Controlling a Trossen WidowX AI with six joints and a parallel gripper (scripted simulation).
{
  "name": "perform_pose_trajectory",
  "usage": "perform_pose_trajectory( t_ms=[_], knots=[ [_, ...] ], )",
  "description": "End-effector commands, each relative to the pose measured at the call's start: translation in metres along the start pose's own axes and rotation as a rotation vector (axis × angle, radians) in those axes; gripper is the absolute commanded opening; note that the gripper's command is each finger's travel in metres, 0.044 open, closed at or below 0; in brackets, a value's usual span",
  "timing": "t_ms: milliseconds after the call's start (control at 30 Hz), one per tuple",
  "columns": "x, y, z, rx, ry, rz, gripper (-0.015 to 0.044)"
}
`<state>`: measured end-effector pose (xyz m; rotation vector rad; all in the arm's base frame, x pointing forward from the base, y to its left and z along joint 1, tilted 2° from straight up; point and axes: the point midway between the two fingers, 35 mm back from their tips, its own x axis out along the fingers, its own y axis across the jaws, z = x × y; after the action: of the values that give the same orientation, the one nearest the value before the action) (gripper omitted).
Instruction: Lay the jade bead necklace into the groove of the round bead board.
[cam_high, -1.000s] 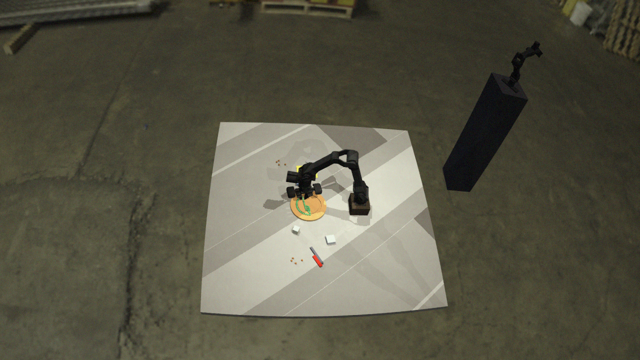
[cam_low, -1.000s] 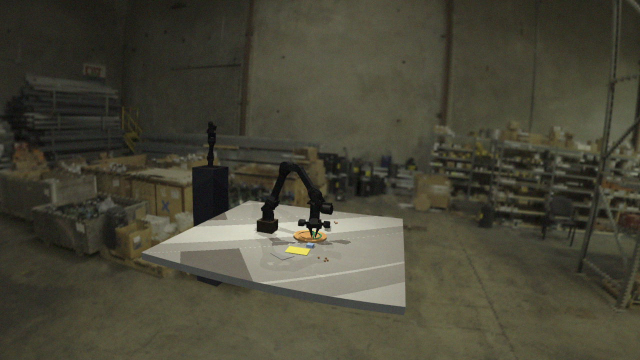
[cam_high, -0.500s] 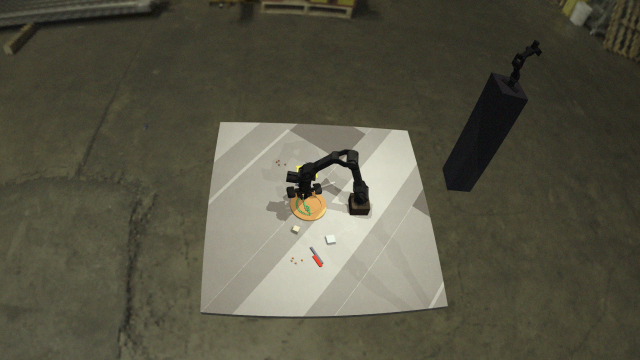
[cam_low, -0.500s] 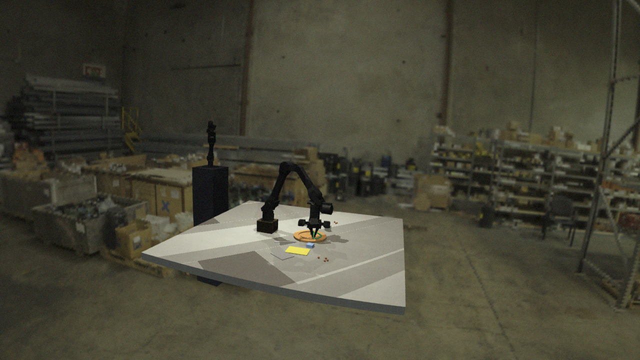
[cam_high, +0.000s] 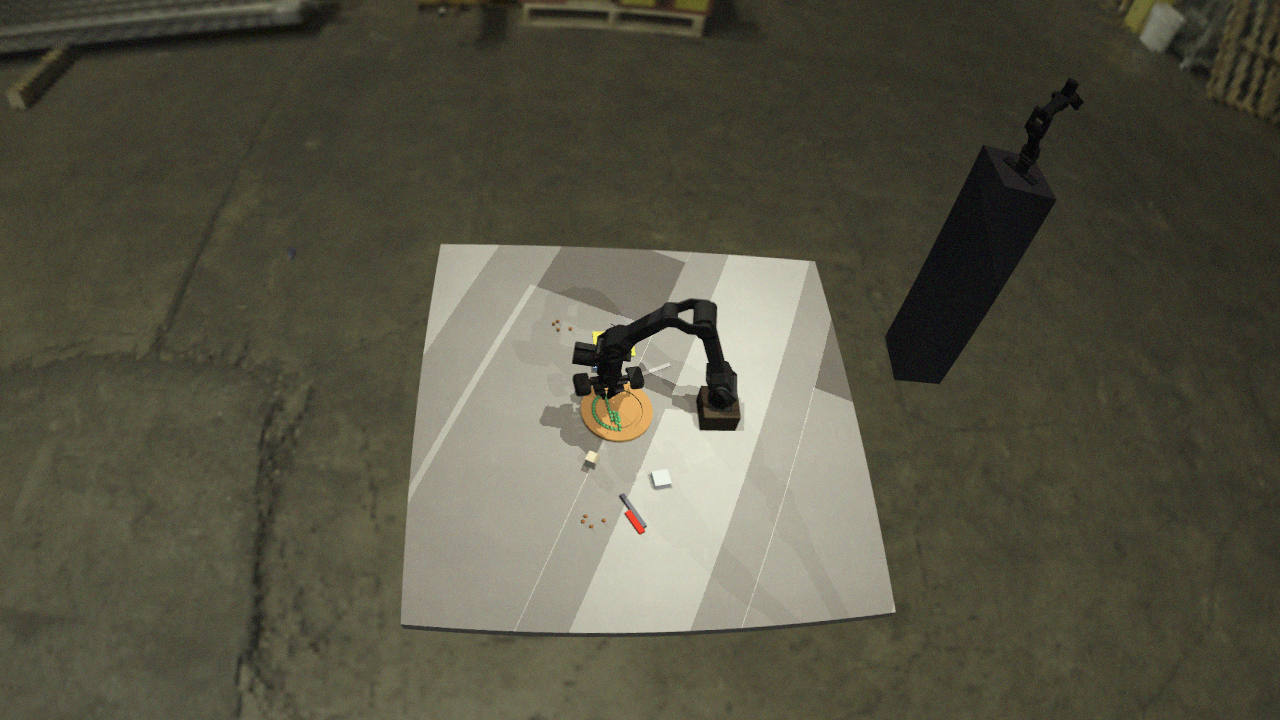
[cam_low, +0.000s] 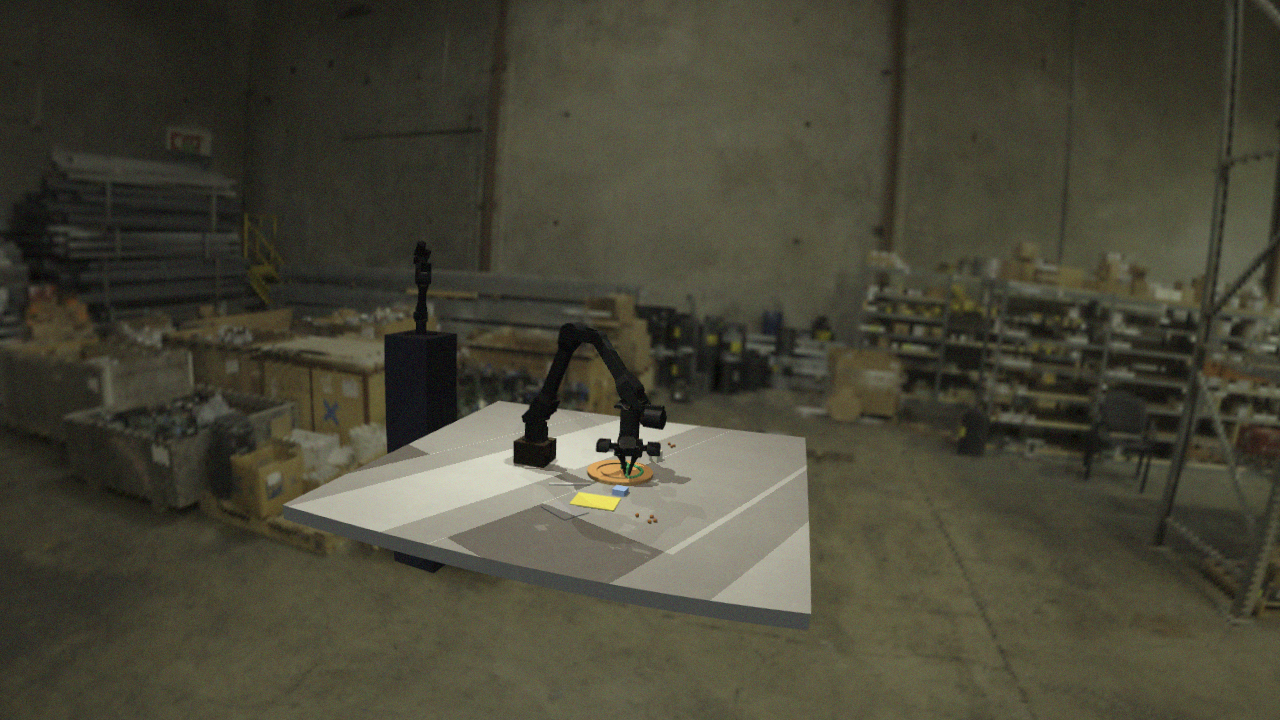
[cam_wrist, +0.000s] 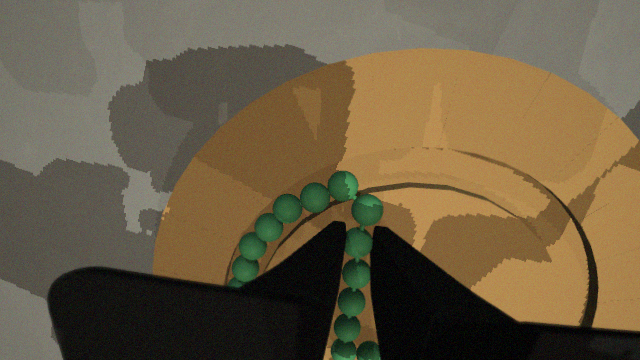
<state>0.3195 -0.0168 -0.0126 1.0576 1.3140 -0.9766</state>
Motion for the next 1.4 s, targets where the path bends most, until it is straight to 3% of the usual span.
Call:
perform_pose_trajectory(
  t_ms=[0,600,1367],
  knots=[
    [0.0,0.0,0.0,0.0,0.0,0.001,0.0],
    [-0.006,-0.015,0.025,0.003,0.001,-0.005,0.0],
    [0.002,-0.015,0.025,0.003,0.001,-0.005,0.0]
  ],
)
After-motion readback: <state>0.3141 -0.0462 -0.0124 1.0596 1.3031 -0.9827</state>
